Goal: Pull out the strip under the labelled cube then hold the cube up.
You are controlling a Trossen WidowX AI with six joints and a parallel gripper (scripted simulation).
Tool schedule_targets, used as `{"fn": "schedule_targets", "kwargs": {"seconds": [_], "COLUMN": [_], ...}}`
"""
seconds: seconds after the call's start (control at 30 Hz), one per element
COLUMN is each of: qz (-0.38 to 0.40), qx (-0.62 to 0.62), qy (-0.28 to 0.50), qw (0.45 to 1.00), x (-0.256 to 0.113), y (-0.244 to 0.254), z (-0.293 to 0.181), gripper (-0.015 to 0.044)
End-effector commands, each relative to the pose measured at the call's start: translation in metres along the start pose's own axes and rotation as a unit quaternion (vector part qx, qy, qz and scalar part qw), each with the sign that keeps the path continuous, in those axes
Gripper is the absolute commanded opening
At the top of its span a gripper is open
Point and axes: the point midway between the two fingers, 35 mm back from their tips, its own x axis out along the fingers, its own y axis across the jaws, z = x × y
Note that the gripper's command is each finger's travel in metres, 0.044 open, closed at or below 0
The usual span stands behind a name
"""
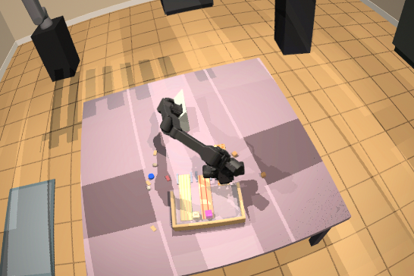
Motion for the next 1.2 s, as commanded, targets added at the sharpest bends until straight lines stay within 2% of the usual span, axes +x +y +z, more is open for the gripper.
{"fn": "schedule_targets", "kwargs": {"seconds": [0.0, 0.5, 0.63, 0.87, 1.0, 1.17], "qz": [-0.003, -0.004, -0.001, -0.001, -0.001, -0.001], "qx": [-0.002, -0.002, 0.000, 0.000, 0.000, -0.001], "qy": [0.000, 0.000, 0.001, 0.001, 0.001, 0.001], "qw": [1.000, 1.000, 1.000, 1.000, 1.000, 1.000], "x": [0.009, 0.027, 0.024, 0.024, 0.023, 0.012], "y": [-0.001, -0.002, -0.001, -0.001, -0.002, -0.007], "z": [0.000, -0.001, -0.001, -0.001, -0.002, -0.014], "gripper": [0.0250, 0.0250, 0.0145, 0.0098, 0.0000, 0.0000]}}
